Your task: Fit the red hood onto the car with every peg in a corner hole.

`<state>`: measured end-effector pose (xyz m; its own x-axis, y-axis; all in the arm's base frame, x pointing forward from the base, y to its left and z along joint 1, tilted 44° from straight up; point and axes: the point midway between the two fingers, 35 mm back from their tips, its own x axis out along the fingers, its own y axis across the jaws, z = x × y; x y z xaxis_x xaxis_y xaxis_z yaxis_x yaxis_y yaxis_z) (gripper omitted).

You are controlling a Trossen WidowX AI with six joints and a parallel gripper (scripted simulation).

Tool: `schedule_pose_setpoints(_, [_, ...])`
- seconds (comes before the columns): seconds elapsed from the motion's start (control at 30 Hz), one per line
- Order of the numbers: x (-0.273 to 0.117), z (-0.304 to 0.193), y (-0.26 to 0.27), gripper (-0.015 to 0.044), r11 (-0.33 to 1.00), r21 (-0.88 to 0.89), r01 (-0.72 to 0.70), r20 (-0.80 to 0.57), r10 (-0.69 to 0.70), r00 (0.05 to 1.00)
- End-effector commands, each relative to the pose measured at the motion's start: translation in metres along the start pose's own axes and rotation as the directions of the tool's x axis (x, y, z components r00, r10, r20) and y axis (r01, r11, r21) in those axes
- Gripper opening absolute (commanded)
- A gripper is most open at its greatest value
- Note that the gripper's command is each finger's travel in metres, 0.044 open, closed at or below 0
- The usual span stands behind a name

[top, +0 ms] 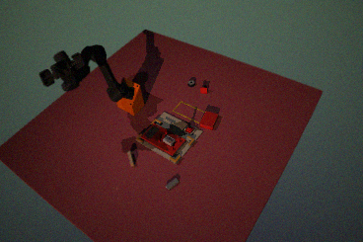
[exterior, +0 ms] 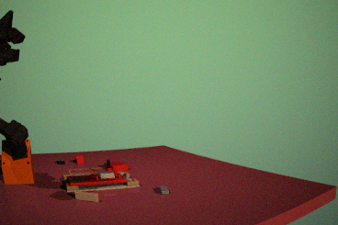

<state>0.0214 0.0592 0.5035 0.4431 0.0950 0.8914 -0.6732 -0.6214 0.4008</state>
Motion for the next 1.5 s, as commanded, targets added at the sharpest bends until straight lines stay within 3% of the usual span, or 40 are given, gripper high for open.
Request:
schedule_pose_setpoints(0.0, [0.001,0.002,0.000,0.0026,1.000,0.002,-0.001,0.005,0.001,1.000])
schedule_pose_setpoints(0.53, [0.057,0.143,0.000,0.0440,0.993,0.115,0.019,0.413,-0.066,0.908])
schedule_pose_setpoints(0.97, [0.065,0.272,-0.066,0.0440,0.963,0.224,0.149,0.711,-0.266,0.651])
schedule_pose_setpoints(1.47, [0.028,0.364,-0.192,0.0440,0.820,0.390,0.420,0.826,-0.513,0.235])
